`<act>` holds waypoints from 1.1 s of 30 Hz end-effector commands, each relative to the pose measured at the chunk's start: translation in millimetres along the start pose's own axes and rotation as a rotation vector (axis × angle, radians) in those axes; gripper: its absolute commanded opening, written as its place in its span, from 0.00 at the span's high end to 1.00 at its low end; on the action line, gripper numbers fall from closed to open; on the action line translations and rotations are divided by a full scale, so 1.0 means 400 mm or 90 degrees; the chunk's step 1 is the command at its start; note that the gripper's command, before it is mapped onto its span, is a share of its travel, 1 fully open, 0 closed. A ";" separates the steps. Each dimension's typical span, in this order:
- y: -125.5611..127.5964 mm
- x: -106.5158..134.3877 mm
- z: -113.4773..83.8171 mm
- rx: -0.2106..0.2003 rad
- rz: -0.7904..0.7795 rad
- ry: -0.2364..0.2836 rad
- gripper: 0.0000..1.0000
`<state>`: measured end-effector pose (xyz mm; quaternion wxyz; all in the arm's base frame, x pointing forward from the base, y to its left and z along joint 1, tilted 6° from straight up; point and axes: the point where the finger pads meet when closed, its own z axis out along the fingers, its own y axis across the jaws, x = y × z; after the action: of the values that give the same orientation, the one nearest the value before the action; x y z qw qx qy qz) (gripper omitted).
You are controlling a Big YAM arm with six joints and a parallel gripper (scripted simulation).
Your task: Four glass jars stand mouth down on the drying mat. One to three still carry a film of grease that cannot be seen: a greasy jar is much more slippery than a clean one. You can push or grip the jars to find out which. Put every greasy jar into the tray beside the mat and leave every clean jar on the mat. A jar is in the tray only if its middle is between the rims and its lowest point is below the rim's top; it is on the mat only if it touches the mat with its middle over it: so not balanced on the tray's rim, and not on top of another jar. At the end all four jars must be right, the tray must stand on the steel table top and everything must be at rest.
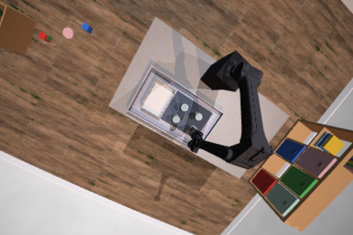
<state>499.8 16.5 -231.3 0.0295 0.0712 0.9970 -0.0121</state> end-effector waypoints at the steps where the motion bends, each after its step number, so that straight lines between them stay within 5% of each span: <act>1: 0.016 -0.051 -0.081 -0.005 0.005 -0.031 1.00; 19: 0.015 -0.046 -0.186 -0.005 0.005 -0.031 1.00; 33: 0.015 -0.046 -0.186 -0.005 0.005 -0.031 1.00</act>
<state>500.5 17.8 -175.8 0.0352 0.0713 0.9968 -0.0114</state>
